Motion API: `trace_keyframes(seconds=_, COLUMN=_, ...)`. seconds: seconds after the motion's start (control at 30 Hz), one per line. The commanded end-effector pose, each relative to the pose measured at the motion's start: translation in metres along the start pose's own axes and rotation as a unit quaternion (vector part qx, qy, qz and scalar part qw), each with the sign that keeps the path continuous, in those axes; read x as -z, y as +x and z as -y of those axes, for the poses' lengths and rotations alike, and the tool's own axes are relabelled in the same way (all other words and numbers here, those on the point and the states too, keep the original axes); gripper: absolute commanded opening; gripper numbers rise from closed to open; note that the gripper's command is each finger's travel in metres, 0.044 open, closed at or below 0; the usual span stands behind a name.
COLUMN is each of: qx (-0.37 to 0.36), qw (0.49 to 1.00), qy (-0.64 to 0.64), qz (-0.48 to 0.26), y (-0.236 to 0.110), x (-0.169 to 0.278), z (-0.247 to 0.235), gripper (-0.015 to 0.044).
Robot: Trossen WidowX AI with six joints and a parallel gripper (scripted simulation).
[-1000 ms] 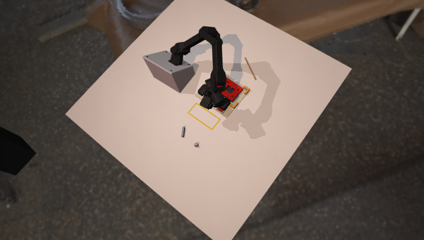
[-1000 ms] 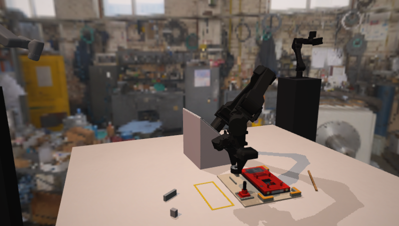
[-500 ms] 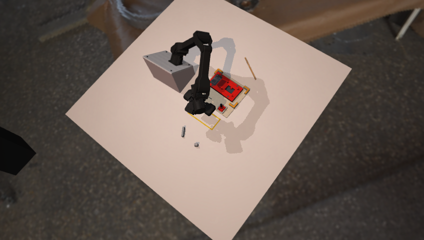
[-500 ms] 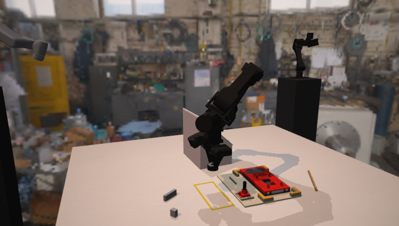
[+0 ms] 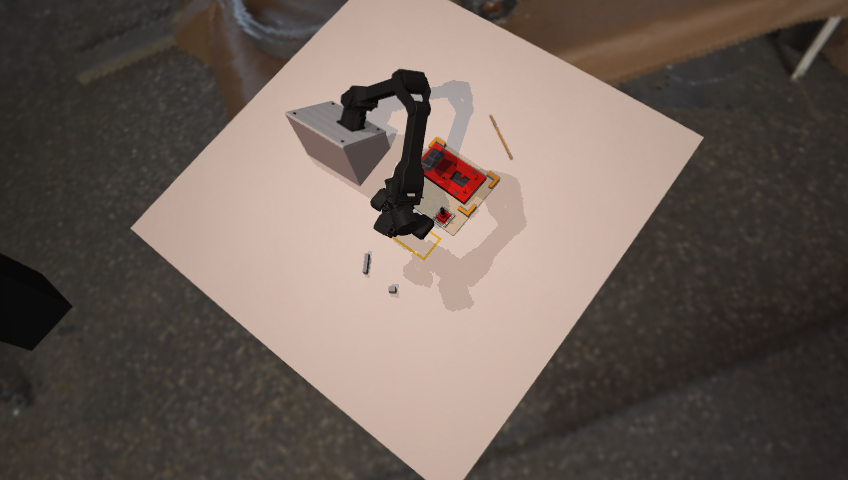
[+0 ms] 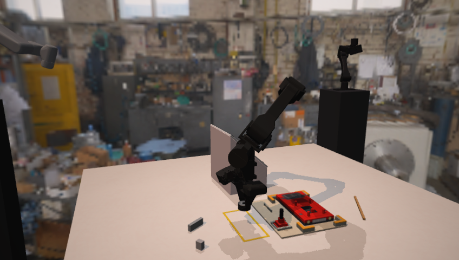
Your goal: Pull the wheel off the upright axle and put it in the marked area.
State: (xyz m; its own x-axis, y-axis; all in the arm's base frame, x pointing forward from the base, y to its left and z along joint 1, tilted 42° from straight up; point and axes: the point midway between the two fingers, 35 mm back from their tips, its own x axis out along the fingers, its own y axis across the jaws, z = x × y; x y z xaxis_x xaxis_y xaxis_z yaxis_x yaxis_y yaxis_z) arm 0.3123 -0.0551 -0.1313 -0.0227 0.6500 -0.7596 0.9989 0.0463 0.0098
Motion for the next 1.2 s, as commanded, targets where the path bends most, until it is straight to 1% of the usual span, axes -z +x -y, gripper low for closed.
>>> trace_keyframes(seconds=0.0, qx=0.006, qw=1.0, qy=0.005, qz=-0.006, y=0.028, x=0.002, z=0.004, gripper=0.0)
trace_keyframes(seconds=0.13, qx=0.006, qw=1.0, qy=0.005, qz=-0.008, y=0.056, x=0.004, z=0.006, gripper=0.0)
trace_keyframes(seconds=0.27, qx=0.006, qw=1.0, qy=0.005, qz=-0.008, y=0.061, x=0.004, z=0.007, gripper=0.0)
trace_keyframes(seconds=0.3, qx=0.011, qw=1.0, qy=0.002, qz=-0.007, y=0.057, x=0.005, z=0.007, gripper=0.0026)
trace_keyframes(seconds=0.6, qx=0.011, qw=1.0, qy=0.002, qz=-0.007, y=0.057, x=0.005, z=0.007, gripper=0.0263)
trace_keyframes(seconds=0.63, qx=0.011, qw=1.0, qy=0.002, qz=-0.007, y=0.054, x=0.005, z=0.007, gripper=0.0289)
trace_keyframes(seconds=0.67, qx=0.01, qw=1.0, qy=0.003, qz=-0.007, y=0.049, x=0.004, z=0.007, gripper=0.03)
trace_keyframes(seconds=0.83, qx=0.006, qw=1.0, qy=0.004, qz=-0.006, y=0.004, x=0.003, z=0.006, gripper=0.03)
trace_keyframes(seconds=0.9, qx=0.006, qw=1.0, qy=0.005, qz=-0.006, y=-0.004, x=0.003, z=0.007, gripper=0.03)
trace_keyframes(seconds=0.97, qx=0.006, qw=1.0, qy=0.005, qz=-0.006, y=-0.004, x=0.003, z=0.007, gripper=0.03)
trace_keyframes(seconds=1.0, qx=0.003, qw=1.0, qy=0.009, qz=-0.007, y=0.001, x=0.002, z=0.008, gripper=0.0326)
trace_keyframes(seconds=1.03, qx=0.003, qw=1.0, qy=0.009, qz=-0.007, y=-0.003, x=0.004, z=0.013, gripper=0.0352)
trace_keyframes(seconds=1.13, qx=0.005, qw=1.0, qy=0.009, qz=-0.005, y=-0.025, x=0.015, z=0.041, gripper=0.0431)
trace_keyframes(seconds=1.17, qx=0.006, qw=1.0, qy=0.008, qz=-0.005, y=-0.032, x=0.019, z=0.052, gripper=0.044)
